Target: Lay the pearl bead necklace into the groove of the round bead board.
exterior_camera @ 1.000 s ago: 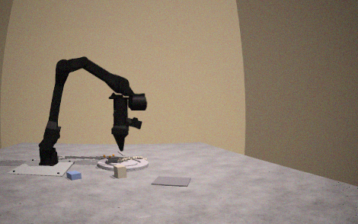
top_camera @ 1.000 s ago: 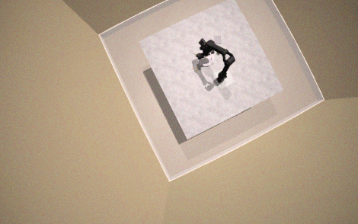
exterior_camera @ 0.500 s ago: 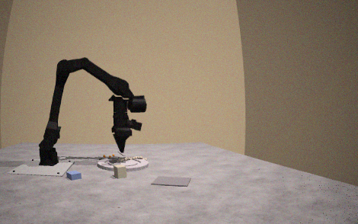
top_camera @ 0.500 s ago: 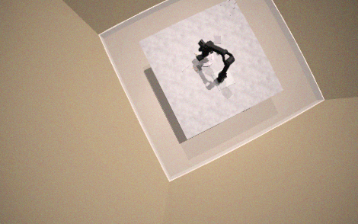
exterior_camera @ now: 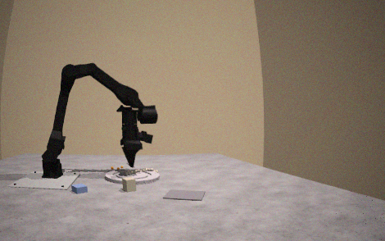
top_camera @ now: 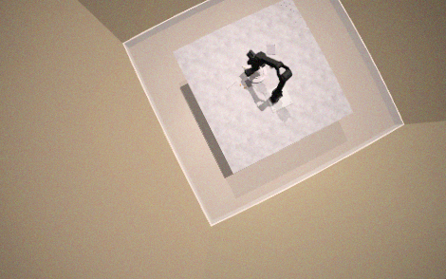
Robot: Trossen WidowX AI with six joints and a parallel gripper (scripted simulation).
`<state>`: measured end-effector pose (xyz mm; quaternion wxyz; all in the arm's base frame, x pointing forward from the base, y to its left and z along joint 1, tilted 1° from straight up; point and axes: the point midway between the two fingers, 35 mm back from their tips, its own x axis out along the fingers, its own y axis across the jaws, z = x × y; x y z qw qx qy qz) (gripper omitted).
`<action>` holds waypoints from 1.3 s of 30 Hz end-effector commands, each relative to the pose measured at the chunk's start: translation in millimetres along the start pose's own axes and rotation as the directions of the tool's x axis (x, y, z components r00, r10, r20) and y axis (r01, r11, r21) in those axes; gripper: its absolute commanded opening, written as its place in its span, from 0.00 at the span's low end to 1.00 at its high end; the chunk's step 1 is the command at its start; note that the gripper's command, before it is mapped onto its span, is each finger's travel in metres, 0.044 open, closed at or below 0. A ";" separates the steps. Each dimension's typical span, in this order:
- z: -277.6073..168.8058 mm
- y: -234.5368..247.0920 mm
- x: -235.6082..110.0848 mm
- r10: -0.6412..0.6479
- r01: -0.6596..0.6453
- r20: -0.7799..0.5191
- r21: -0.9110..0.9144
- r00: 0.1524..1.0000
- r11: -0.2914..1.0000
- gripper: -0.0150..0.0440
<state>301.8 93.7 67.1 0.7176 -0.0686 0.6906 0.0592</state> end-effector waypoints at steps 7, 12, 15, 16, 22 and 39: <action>-1.9 -0.1 19.5 -0.001 0.001 -0.014 -0.006 1.000 1.000 0.46; -2.1 -0.1 20.6 -0.001 0.001 -0.015 -0.006 1.000 1.000 0.46; -1.9 -0.1 17.9 -0.001 0.001 -0.010 -0.003 1.000 1.000 0.41; -1.9 -0.1 17.9 -0.001 0.001 -0.010 -0.003 1.000 1.000 0.37; -1.9 -0.1 17.9 -0.001 0.001 -0.010 -0.003 1.000 1.000 0.25; -1.9 -0.1 17.9 -0.001 0.001 -0.010 -0.003 1.000 1.000 0.25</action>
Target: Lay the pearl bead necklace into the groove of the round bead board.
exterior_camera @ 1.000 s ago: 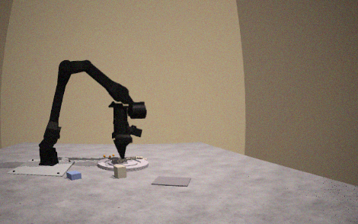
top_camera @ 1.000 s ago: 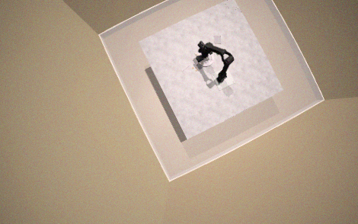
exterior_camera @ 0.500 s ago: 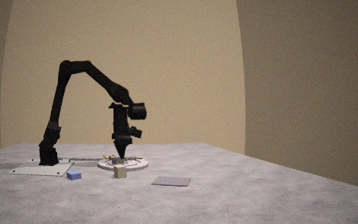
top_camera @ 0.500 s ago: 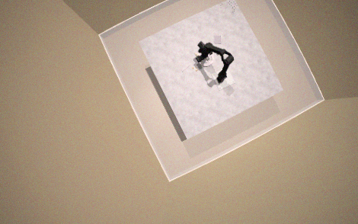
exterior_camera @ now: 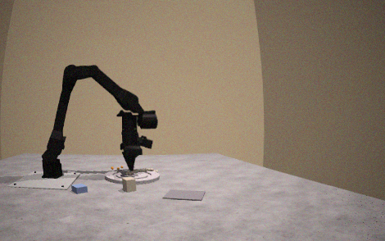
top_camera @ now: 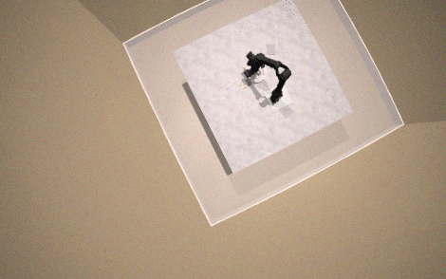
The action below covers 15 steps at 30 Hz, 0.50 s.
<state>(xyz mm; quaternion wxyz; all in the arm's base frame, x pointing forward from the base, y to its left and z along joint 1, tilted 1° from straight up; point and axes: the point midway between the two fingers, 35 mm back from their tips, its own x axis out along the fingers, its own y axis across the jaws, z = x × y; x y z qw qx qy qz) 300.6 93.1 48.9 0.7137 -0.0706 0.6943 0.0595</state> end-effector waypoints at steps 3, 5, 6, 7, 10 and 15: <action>0.1 0.0 -0.3 0.000 0.000 0.001 0.000 1.000 1.000 0.25; 0.1 0.0 -0.3 0.000 0.000 0.001 0.000 1.000 1.000 0.25; 0.1 0.0 -0.3 0.000 0.000 0.001 0.000 1.000 1.000 0.25; 0.1 0.0 -0.3 0.000 0.000 0.001 0.000 1.000 1.000 0.25; 0.1 0.0 -0.3 0.000 0.000 0.001 0.000 1.000 1.000 0.25; 0.3 0.0 -4.7 0.000 0.000 0.000 -0.001 1.000 1.000 0.25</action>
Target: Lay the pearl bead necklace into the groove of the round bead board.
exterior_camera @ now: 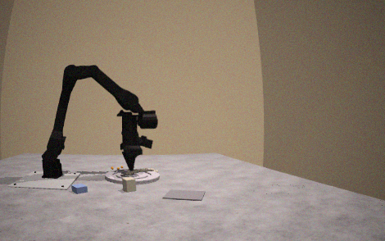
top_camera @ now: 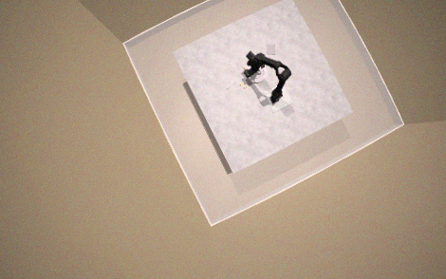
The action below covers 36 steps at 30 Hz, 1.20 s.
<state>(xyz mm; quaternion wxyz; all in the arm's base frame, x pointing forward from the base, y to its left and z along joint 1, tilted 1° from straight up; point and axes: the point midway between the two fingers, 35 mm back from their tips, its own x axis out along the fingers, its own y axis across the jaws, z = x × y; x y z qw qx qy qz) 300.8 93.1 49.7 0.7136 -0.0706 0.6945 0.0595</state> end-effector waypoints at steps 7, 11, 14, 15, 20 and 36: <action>0.0 0.0 -23.9 0.000 0.000 -0.003 -0.003 1.000 1.000 0.25; 0.0 -0.5 -24.4 0.000 0.000 -0.003 -0.003 1.000 1.000 0.25; -0.3 -7.9 -24.4 0.000 0.000 -0.003 -0.003 1.000 1.000 0.25; -0.5 -11.2 -24.4 -0.001 0.001 -0.003 -0.003 1.000 1.000 0.25; -2.0 -27.3 -24.4 -0.002 0.002 -0.003 -0.003 1.000 1.000 0.25; -3.3 -38.3 -10.2 -0.004 0.004 -0.004 -0.003 1.000 1.000 0.25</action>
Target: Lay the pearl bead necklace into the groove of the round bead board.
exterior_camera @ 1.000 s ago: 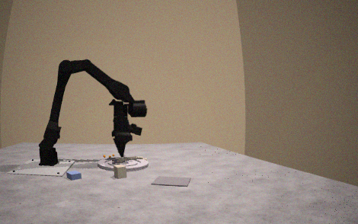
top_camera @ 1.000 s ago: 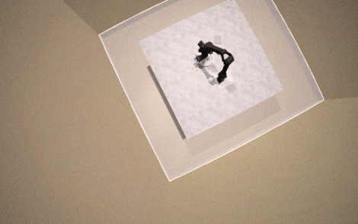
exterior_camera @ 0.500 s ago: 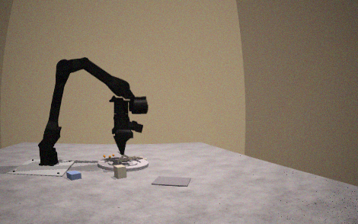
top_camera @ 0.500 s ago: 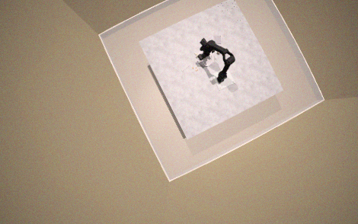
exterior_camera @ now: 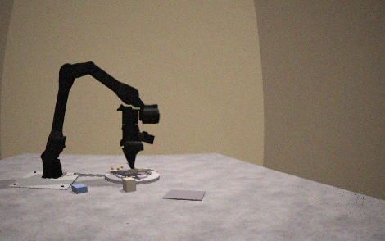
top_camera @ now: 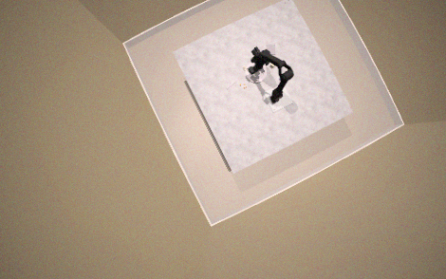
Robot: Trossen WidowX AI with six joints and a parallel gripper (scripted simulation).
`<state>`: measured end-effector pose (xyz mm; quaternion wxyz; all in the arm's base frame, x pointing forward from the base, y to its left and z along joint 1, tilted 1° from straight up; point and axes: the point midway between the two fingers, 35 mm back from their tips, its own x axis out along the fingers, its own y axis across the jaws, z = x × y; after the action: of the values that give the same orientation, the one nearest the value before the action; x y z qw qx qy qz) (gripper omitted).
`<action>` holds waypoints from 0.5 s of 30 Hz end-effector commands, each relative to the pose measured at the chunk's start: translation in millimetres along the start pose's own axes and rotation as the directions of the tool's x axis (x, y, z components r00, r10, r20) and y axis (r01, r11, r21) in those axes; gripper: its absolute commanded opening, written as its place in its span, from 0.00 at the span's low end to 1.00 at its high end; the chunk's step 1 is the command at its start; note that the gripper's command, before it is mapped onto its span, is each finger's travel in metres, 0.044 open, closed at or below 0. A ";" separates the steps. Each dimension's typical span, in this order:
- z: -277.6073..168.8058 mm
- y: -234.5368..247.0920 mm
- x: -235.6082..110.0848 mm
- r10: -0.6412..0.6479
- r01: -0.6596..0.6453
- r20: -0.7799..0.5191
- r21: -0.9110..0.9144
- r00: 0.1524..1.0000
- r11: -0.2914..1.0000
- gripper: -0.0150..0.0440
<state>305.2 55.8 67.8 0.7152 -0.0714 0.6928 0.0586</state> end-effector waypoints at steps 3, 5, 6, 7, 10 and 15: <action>-1.5 -0.4 12.2 -0.001 0.001 -0.008 -0.003 1.000 1.000 0.25; -1.6 -0.4 15.3 -0.001 0.001 -0.008 -0.003 1.000 1.000 0.25; -1.6 -0.4 16.1 -0.001 0.001 -0.008 -0.003 1.000 1.000 0.25; -1.7 -0.4 16.3 -0.001 0.001 -0.008 -0.003 1.000 1.000 0.25; 2.0 -0.4 7.6 0.000 0.000 0.014 0.001 1.000 1.000 0.34; 2.0 -0.4 7.6 0.000 0.000 0.014 0.001 1.000 1.000 0.57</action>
<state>307.6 55.7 60.0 0.7202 -0.0708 0.6876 0.0588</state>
